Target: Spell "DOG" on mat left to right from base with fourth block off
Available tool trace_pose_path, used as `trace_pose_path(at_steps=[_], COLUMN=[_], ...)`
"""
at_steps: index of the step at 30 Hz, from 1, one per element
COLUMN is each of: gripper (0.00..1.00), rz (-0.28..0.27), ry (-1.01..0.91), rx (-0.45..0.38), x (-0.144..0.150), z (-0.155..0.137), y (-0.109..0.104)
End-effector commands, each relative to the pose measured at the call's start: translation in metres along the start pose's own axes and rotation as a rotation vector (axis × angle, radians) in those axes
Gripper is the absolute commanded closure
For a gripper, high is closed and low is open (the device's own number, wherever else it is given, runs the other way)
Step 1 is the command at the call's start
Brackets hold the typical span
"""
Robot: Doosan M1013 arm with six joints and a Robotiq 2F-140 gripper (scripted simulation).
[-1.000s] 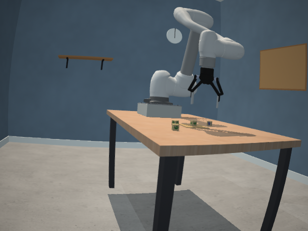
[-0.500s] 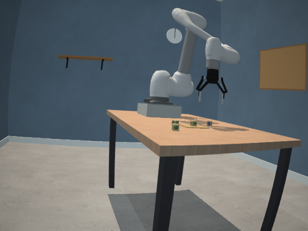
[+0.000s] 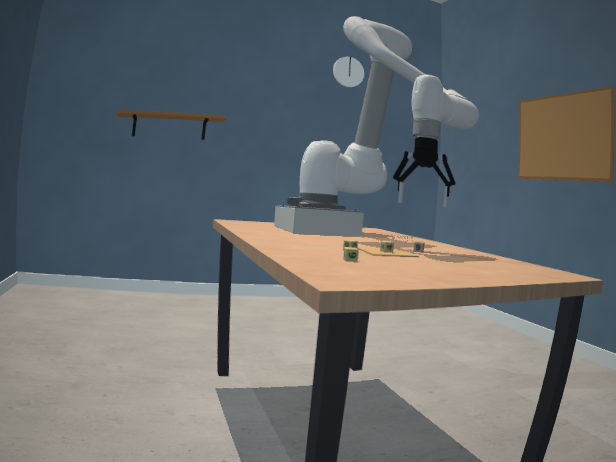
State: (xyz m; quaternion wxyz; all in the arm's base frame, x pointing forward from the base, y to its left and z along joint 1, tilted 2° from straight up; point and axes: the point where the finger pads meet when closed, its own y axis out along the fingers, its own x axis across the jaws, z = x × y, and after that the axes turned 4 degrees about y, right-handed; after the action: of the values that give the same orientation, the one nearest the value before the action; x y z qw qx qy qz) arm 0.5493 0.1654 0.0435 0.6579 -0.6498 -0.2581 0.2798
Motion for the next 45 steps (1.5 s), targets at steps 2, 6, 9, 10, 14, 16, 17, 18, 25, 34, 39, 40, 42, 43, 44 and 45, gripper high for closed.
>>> trace_pose_path(at_steps=[2,6,9,10,14,16,17,18,25,34,39,40,42,43,44,45], gripper=[0.0,0.0,0.0,0.0,0.0,0.0,0.0,0.0,0.0,0.0,0.0,0.0,0.0,0.0,0.0,0.0], rz=[0.0,0.0,0.0,0.0,0.0,0.0,0.0,0.0,0.0,0.0,0.0,0.0,0.0,0.0,0.0,0.0], ry=[0.019,0.05,0.134,0.173,0.297,0.355,0.385,0.414,0.599,0.862,1.006,1.027,1.077,1.108,1.137,1.166], rx=[0.0,0.0,0.0,0.0,0.0,0.0,0.0,0.0,0.0,0.0,0.0,0.0,0.0,0.0,0.0,0.0], x=[0.0,0.0,0.0,0.0,0.0,0.0,0.0,0.0,0.0,0.0,0.0,0.0,0.0,0.0,0.0,0.0], z=[0.0,0.0,0.0,0.0,0.0,0.0,0.0,0.0,0.0,0.0,0.0,0.0,0.0,0.0,0.0,0.0], y=[0.0,0.0,0.001,0.002,0.003,0.004,0.004,0.004,0.006,0.009,0.01,0.011,0.011,0.011,0.012,0.012])
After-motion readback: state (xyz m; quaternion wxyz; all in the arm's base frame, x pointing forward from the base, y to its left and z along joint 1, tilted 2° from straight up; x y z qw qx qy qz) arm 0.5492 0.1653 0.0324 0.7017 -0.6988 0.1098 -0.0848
